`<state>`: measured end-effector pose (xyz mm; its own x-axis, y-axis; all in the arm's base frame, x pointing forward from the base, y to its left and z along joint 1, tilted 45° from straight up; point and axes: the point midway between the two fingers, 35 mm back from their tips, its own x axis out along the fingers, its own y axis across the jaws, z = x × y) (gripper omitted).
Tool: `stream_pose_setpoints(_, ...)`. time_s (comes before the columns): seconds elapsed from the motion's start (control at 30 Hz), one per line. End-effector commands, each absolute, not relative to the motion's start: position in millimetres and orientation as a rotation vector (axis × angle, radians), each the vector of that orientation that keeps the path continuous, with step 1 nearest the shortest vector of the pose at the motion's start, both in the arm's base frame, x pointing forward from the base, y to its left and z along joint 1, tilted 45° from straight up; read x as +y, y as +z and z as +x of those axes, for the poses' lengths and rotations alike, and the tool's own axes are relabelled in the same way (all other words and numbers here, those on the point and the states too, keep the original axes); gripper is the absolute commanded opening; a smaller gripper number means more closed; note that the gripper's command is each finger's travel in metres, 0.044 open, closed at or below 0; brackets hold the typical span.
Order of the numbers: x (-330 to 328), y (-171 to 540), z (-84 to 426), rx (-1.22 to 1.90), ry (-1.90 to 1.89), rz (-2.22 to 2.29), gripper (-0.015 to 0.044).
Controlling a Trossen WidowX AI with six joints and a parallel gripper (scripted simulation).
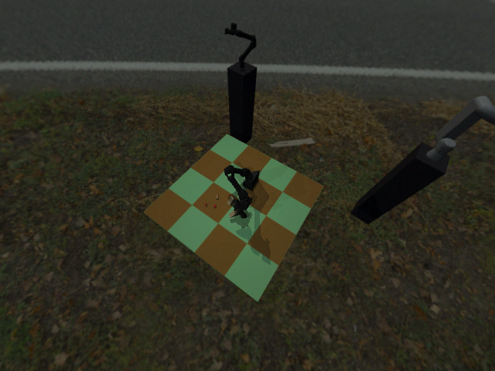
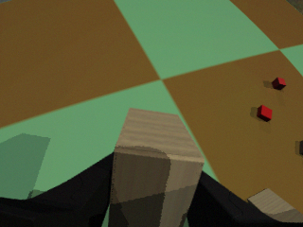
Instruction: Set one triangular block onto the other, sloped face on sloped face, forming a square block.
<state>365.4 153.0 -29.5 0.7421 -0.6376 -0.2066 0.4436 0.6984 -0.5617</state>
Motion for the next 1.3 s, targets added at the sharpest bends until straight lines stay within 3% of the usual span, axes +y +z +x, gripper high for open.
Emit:
stream_pose_setpoints(0.0, 155.9, -32.8, 370.7, 0.445, -0.609, -0.516, 0.0000)
stream_pose_setpoints(0.63, 164.8, -42.7, 395.3, 0.810, -0.545, -0.582, 0.0000)
stream_pose_setpoints(1.27, 156.3, -21.3, 386.8, 1.213, -0.558, -0.589, 0.0000)
